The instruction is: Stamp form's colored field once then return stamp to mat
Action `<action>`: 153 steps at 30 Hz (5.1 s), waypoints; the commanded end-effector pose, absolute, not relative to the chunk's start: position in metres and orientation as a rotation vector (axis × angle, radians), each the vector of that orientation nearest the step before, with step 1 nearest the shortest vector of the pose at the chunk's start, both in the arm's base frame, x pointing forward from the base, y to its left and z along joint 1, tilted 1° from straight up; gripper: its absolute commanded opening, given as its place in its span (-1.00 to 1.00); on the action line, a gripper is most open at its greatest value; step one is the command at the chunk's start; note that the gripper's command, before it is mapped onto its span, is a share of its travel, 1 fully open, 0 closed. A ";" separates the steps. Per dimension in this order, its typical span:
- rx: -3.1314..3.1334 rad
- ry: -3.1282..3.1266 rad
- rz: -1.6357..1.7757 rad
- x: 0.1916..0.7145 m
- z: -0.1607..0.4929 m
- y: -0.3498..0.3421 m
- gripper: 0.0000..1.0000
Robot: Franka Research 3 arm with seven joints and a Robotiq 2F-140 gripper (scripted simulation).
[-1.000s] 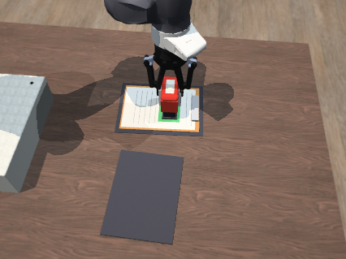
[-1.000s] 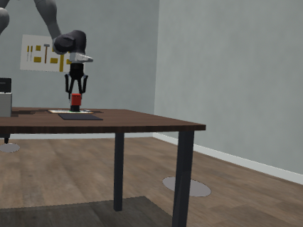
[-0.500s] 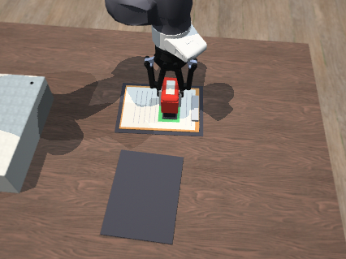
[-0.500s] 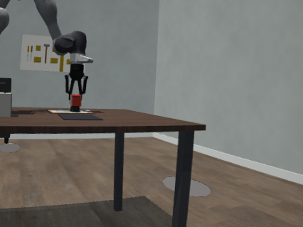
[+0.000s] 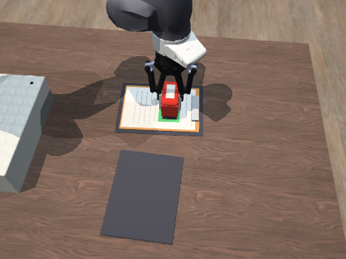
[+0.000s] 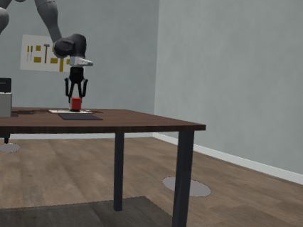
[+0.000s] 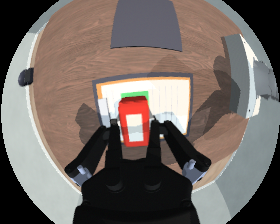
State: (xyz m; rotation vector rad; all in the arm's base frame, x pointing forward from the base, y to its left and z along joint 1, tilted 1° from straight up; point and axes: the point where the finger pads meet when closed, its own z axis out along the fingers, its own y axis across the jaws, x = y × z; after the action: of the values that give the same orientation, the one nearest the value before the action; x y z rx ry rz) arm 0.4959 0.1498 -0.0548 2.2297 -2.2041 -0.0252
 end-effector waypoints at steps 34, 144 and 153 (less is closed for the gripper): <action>2.242 -2.193 -0.021 0.497 -0.049 0.151 -0.64; 2.118 -2.312 -0.020 0.452 -0.010 -0.118 -0.64; 2.118 -2.312 -0.020 0.452 -0.028 -0.118 -0.64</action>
State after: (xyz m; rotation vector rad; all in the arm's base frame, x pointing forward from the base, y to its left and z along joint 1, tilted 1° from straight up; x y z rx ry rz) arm 0.4470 -0.1164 -0.0247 2.0861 -2.3274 -0.0384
